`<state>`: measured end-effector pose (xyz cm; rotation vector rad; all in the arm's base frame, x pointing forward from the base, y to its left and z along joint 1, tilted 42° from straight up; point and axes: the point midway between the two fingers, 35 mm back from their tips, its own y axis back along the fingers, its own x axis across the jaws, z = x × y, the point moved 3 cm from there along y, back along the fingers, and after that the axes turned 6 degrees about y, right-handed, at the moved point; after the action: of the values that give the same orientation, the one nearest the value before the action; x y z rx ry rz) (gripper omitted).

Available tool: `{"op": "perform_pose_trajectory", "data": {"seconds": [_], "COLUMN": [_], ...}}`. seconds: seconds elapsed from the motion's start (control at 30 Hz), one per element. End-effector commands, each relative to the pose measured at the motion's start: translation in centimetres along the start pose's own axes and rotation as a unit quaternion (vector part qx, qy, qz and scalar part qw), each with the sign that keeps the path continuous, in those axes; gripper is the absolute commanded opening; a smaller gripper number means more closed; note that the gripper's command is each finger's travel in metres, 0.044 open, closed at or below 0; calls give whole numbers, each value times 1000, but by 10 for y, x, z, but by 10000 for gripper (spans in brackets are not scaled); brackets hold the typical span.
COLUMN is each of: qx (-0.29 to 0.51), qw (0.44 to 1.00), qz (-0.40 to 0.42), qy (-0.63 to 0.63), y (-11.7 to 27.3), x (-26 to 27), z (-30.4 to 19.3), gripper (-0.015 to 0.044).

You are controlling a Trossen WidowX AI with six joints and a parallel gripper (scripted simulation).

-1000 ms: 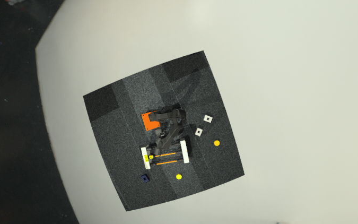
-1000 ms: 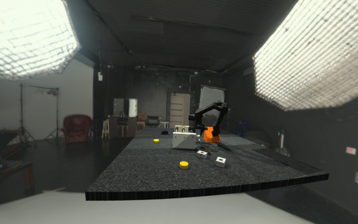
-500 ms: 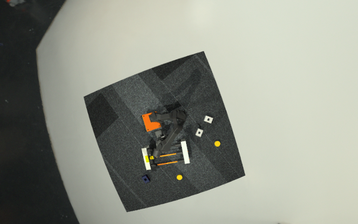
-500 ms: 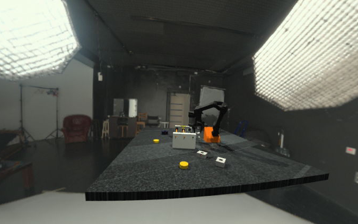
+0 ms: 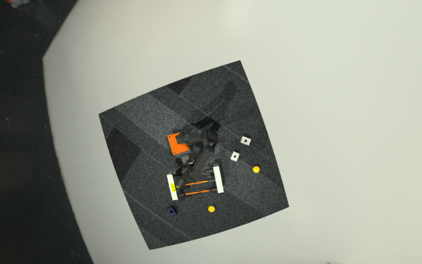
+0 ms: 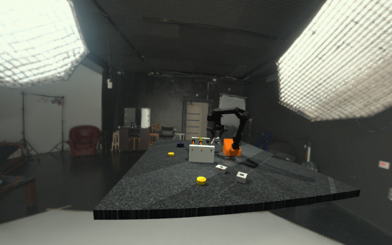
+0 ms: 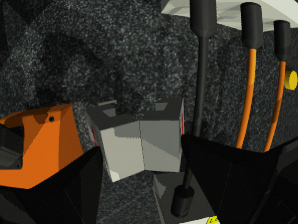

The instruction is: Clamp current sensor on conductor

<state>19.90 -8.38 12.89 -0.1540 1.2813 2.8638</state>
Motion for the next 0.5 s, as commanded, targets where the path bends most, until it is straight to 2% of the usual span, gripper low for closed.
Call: {"op": "perform_pose_trajectory", "data": {"seconds": [0.0,0.47], "qx": [2,2], "qw": [1000,977], "qz": [-1,-19], "qy": [0,-213], "y": [9,11], "x": [0,1], "z": [1,1], "gripper": [0,0]}}
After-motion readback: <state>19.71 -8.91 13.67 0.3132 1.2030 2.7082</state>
